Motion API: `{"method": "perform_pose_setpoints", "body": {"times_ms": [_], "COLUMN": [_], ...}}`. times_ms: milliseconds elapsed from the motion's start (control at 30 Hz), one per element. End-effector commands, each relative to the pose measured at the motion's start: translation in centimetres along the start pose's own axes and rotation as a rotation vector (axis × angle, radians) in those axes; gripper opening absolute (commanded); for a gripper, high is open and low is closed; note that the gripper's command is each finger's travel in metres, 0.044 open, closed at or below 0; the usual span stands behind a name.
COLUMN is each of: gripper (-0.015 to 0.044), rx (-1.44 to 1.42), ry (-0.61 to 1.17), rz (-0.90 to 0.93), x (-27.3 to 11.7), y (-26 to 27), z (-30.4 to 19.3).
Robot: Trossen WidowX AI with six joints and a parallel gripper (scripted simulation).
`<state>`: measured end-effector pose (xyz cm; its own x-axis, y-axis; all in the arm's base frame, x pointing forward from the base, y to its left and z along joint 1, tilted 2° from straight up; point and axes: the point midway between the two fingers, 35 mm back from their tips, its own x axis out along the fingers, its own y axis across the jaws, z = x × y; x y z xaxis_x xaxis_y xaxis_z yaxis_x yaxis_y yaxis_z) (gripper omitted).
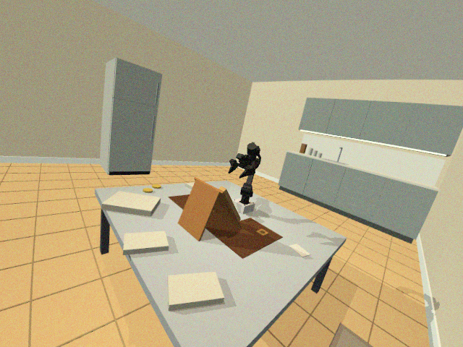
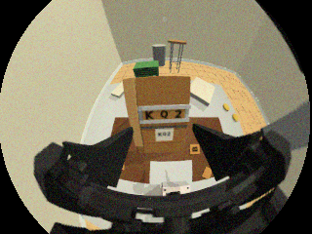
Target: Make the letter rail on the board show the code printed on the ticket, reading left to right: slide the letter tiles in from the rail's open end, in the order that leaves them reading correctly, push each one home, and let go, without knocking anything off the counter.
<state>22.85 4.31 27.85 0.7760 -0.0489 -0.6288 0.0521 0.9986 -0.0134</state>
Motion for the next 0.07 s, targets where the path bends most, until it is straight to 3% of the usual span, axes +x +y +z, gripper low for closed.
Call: {"method": "perform_pose_setpoints", "body": {"times_ms": [0,33], "gripper": [0.044,0.044], "rx": [0.004,0.004], "ry": [-0.001,-0.001], "rz": [-0.003,-0.003], "x": [0.02,0.02], "y": [-0.06,-0.06], "z": [-0.12,-0.12]}}
